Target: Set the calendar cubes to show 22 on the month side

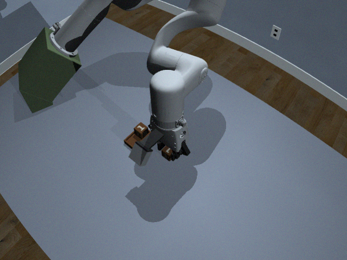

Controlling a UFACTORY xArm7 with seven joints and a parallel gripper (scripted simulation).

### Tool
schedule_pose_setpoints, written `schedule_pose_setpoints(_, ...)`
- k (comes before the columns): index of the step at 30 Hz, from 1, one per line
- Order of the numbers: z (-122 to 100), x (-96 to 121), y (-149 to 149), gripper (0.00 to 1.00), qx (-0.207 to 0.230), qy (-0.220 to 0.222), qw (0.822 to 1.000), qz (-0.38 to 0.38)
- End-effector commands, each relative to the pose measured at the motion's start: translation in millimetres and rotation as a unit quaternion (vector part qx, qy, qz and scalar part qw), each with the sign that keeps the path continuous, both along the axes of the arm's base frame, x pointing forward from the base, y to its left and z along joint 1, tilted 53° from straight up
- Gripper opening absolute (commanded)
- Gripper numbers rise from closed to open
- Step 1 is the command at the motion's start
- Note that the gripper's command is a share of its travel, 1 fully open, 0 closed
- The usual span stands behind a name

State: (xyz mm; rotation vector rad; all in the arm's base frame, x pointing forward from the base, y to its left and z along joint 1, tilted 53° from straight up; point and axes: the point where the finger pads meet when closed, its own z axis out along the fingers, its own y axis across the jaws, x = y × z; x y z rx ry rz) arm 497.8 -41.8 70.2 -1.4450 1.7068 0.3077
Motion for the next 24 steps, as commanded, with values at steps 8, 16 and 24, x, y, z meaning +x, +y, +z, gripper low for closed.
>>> schedule_pose_setpoints(8,-7.9,6.9,6.7,0.49,-0.001,-0.001,1.0,-0.002)
schedule_pose_setpoints(16,-8.7,7.5,7.5,0.49,-0.001,-0.001,1.0,-0.002)
schedule_pose_setpoints(24,-8.7,7.5,7.5,0.49,-0.001,-0.001,1.0,-0.002)
